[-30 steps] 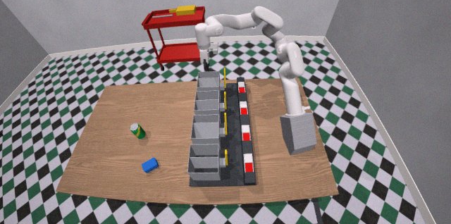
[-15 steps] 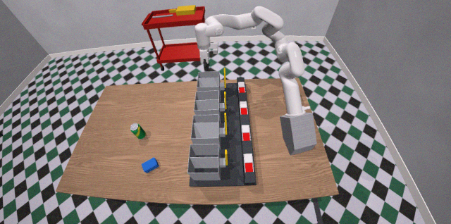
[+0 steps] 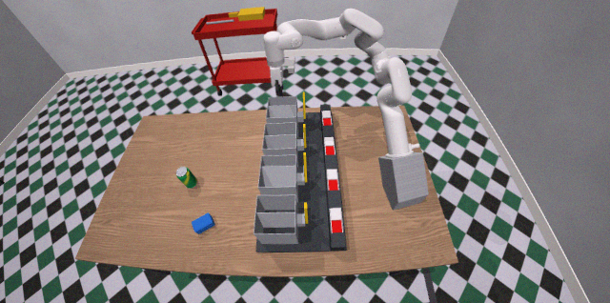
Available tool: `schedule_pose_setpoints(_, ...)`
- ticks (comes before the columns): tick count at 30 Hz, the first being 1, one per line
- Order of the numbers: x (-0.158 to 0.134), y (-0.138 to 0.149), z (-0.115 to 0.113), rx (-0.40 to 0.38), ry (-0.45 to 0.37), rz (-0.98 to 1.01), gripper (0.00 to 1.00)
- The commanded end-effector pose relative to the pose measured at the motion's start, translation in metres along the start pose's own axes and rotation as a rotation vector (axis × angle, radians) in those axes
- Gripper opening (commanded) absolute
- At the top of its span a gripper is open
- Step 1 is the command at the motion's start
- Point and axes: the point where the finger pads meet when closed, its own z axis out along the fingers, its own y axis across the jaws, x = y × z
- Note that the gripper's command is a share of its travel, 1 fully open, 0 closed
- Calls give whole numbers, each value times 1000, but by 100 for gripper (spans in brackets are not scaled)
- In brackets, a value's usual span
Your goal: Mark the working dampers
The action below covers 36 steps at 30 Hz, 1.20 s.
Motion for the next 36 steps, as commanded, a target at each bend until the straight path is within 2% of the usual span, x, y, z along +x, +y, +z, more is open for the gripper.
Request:
schedule_pose_setpoints(1, 0, 0, -1, -1, -3, 1, 39)
schedule_pose_setpoints(31, 0, 0, -1, -1, -3, 1, 39)
schedule_pose_setpoints(33, -3, 14, -1, -3, -2, 0, 39)
schedule_pose_setpoints(34, -6, 39, -2, -6, -1, -2, 39)
schedule_pose_setpoints(36, -7, 50, -2, -7, -1, -2, 39)
